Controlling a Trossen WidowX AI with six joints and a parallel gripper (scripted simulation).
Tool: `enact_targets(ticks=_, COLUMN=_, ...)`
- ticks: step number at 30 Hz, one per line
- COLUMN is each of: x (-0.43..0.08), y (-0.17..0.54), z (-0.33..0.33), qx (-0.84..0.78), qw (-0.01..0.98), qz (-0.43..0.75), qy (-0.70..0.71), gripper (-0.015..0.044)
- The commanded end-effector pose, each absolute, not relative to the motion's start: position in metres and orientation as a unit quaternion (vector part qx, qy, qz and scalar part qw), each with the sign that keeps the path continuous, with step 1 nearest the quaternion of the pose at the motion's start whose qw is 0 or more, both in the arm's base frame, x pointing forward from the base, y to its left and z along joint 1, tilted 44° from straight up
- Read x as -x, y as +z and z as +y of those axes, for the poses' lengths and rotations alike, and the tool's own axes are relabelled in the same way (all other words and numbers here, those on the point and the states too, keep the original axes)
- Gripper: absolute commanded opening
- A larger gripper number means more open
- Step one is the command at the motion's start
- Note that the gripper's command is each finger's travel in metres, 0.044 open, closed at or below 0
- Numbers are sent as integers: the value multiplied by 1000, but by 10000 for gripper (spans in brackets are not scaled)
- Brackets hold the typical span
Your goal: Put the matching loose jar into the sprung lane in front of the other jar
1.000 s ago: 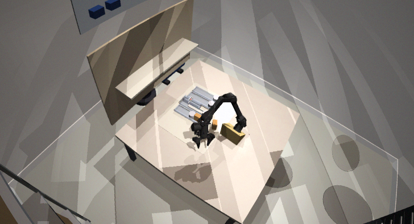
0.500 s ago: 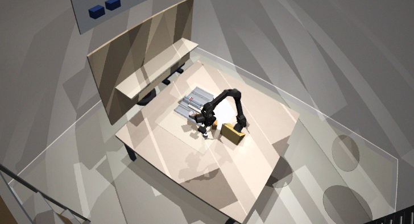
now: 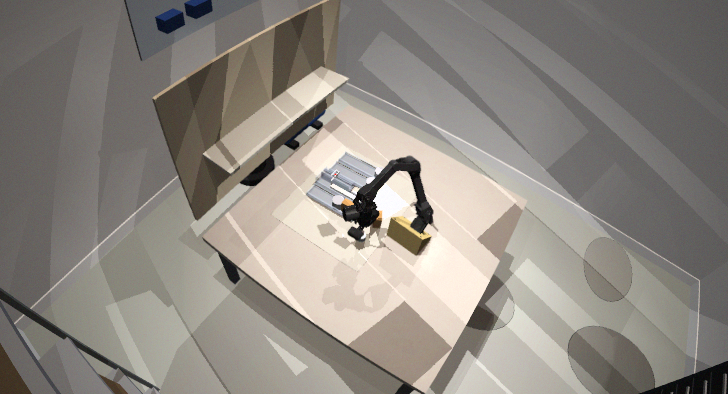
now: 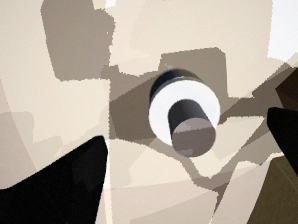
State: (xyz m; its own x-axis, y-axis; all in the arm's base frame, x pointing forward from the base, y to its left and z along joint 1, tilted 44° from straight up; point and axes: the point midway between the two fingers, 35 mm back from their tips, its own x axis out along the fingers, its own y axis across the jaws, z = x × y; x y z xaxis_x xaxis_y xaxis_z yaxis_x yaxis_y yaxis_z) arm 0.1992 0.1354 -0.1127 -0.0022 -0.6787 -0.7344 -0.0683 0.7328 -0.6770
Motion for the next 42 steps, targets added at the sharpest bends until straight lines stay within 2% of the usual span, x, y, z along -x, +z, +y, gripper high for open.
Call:
enact_targets(ticks=1, x=-200, y=-117, z=132, qx=282, qw=649, qz=667, qy=-235, gripper=440)
enact_targets(ticks=20, x=-199, y=-137, z=113, qx=282, qw=649, qz=667, qy=-235, gripper=440)
enact_targets(ticks=29, x=-199, y=-137, z=113, qx=282, qw=649, qz=667, qy=-235, gripper=204)
enact_targets(ticks=35, x=-199, y=-137, z=113, qx=282, qw=649, qz=667, qy=-235, gripper=164)
enact_targets(ticks=41, x=-201, y=-121, z=131, qx=281, qw=649, qz=667, qy=-234, gripper=6)
enact_targets(ticks=42, x=-201, y=-117, z=136, qx=281, qw=649, qz=667, qy=-234, gripper=0)
